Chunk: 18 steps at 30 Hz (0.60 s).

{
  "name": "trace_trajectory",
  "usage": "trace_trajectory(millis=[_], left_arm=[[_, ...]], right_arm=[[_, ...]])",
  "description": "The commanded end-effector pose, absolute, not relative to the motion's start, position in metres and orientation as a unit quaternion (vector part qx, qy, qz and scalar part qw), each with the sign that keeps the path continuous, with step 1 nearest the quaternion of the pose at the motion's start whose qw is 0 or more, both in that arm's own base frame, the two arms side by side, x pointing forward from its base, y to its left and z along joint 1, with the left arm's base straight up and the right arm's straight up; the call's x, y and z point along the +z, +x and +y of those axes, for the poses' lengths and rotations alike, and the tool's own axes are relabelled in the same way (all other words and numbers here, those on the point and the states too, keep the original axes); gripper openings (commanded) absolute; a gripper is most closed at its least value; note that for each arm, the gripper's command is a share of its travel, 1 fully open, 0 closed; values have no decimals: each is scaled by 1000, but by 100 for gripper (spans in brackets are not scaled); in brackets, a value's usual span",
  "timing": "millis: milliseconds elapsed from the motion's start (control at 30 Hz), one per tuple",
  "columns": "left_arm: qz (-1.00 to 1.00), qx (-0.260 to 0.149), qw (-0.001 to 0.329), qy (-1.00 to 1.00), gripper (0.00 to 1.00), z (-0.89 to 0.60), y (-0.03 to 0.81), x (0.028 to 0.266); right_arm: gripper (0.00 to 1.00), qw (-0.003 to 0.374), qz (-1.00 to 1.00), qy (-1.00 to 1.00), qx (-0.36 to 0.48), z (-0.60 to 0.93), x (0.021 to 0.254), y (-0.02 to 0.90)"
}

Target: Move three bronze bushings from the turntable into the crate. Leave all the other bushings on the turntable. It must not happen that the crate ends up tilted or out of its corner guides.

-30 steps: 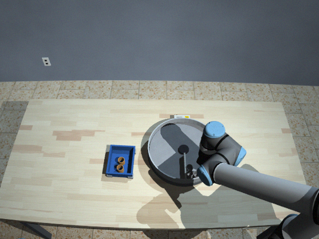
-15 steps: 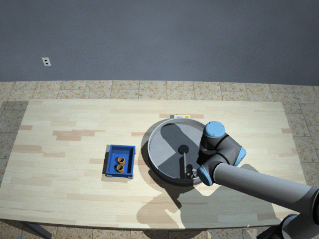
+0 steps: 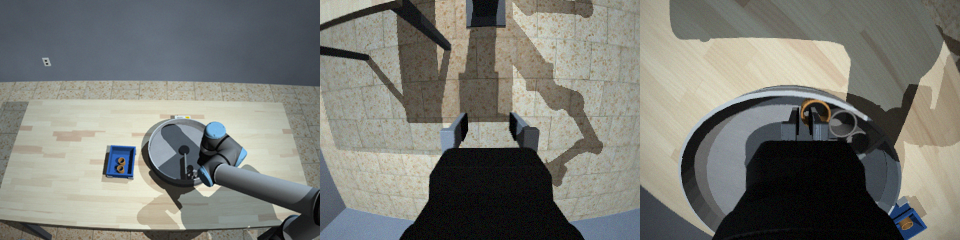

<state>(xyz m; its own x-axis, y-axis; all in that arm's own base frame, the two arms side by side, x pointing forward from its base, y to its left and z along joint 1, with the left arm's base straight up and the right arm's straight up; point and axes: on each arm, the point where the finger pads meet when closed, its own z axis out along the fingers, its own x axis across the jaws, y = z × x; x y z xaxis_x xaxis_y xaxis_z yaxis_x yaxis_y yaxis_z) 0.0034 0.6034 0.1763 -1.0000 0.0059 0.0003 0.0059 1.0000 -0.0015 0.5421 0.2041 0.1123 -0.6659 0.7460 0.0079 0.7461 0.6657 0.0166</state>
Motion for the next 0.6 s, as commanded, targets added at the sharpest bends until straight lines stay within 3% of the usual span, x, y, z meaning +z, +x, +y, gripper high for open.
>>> trace_trajectory(millis=[0,567], left_arm=[[-1000,0,0,-3,100,604,4,177],[-1000,0,0,-3,100,604,4,177]], right_arm=[[36,0,-913,-409,-10,205,110,543],[36,0,-913,-409,-10,204,90,543]])
